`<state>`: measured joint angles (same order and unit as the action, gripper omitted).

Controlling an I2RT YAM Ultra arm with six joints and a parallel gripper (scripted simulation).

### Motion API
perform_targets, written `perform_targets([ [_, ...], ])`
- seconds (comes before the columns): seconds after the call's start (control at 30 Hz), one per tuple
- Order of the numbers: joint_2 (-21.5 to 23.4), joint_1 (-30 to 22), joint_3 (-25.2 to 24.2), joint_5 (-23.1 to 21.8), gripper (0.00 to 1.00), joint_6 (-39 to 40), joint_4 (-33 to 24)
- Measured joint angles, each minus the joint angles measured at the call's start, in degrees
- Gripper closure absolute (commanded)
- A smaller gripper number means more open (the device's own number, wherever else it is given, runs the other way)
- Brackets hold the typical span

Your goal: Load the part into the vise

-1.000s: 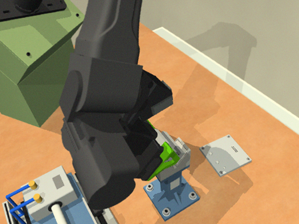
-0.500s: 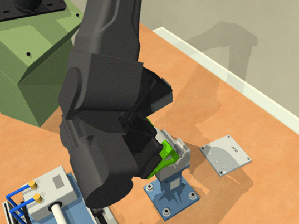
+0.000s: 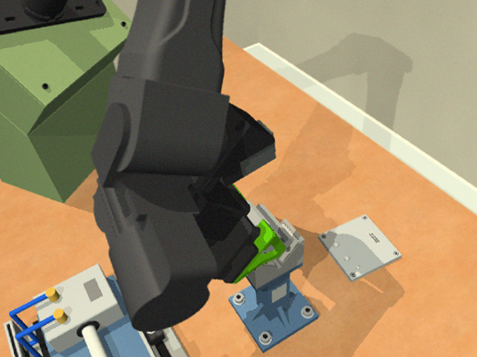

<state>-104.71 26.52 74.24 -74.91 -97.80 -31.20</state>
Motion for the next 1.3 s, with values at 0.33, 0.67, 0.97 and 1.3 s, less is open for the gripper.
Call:
perform_targets([
  [0.33,0.0,0.1,0.1,0.8,1.0,-0.5,-0.7],
  [0.67,0.2,0.1,0.1,0.5,1.0,-0.9,-1.2],
  [0.97,0.2,0.1,0.1,1.5,1.0,-0.9,-1.2],
  [1.3,0.2,0.1,0.1,1.2,1.0,-1.0,-1.4],
])
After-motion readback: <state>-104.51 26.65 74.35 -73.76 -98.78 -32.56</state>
